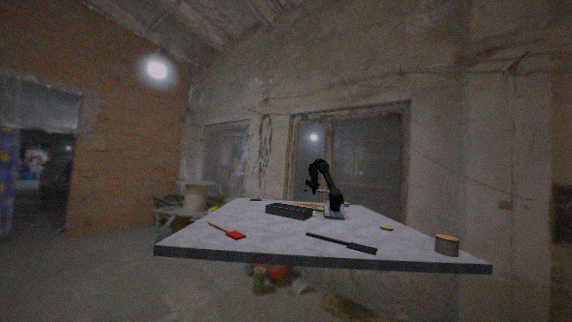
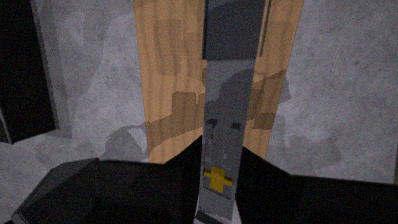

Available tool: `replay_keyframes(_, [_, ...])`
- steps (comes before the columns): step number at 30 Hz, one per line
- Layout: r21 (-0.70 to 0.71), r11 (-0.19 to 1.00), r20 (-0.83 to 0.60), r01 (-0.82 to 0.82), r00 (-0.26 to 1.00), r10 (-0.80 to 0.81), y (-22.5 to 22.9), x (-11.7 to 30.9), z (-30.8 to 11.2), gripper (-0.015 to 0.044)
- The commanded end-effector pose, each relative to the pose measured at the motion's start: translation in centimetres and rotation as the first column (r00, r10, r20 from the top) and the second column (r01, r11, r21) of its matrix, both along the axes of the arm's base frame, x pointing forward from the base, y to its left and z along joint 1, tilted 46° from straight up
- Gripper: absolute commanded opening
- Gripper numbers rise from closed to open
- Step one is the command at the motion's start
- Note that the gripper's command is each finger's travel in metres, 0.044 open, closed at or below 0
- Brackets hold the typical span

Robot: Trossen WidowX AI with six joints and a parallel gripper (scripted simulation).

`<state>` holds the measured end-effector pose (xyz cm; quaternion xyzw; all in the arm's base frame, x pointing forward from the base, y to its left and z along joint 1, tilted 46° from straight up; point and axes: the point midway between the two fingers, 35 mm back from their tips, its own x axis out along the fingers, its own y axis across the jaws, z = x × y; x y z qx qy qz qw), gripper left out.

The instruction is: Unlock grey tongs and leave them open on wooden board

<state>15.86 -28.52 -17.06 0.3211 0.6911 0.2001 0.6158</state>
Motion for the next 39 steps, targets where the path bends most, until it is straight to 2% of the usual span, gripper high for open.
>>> replay_keyframes(1, [0.003, 1.0, 0.0, 0.006, 1.0, -0.006, 0.5, 0.1, -0.5, -0.015])
replay_keyframes(39, [0.004, 1.0, 0.001, 0.006, 1.0, -0.006, 5.2, -0.4, -4.7, -0.015])
